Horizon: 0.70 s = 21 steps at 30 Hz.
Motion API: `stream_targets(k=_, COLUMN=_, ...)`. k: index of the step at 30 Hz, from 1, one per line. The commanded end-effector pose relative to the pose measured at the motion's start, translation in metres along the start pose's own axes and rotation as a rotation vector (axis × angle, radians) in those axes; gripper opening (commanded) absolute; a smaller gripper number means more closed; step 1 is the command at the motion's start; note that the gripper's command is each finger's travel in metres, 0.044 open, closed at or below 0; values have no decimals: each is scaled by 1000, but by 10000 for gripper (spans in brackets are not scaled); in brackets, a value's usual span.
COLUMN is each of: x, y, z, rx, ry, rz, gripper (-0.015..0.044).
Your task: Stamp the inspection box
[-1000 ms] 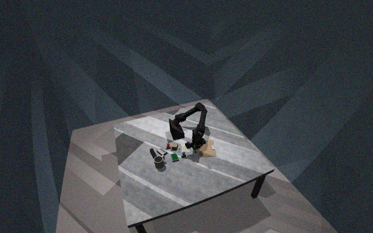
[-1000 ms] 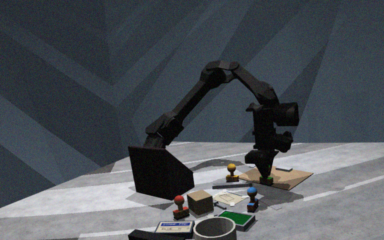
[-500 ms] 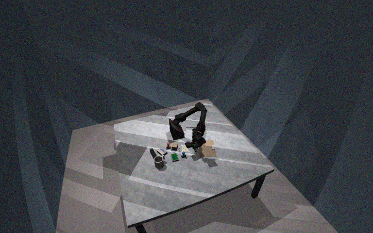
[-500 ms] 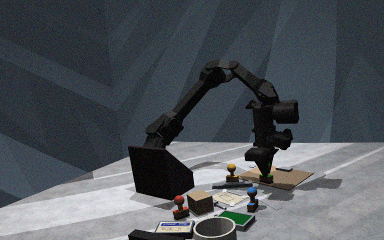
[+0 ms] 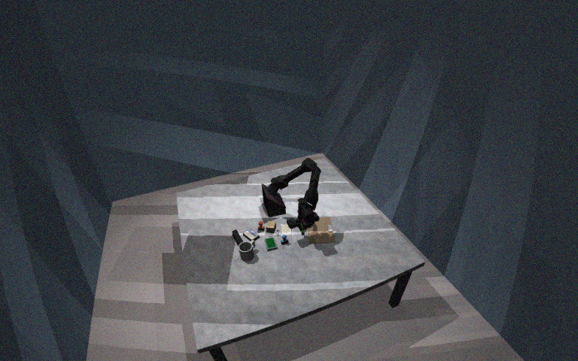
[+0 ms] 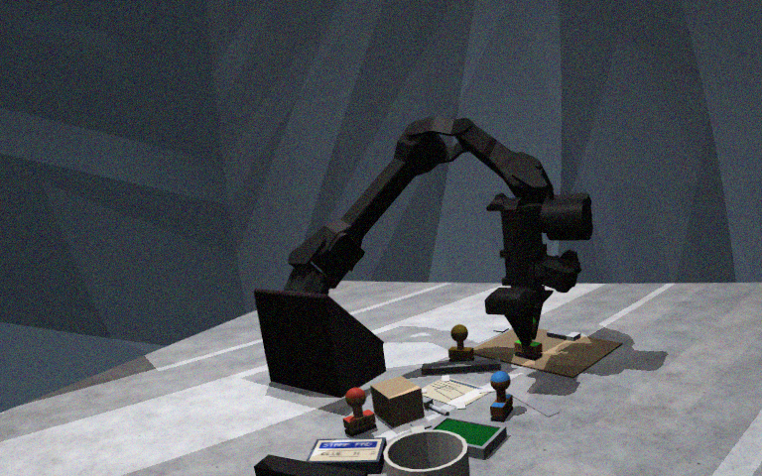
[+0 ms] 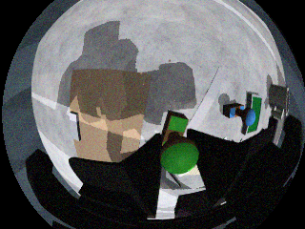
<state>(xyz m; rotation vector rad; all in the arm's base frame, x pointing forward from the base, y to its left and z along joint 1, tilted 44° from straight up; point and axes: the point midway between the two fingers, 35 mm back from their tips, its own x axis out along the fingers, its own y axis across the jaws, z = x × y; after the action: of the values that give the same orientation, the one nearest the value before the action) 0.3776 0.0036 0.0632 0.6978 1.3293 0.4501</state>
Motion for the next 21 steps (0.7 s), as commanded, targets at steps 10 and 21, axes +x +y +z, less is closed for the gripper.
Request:
stream_targets(k=10, x=-7, y=0, z=1, rx=-6, ry=-2, rz=-3, gripper=0)
stream_targets(k=21, x=-13, y=0, z=1, rx=-6, ry=-2, rz=-3, gripper=0)
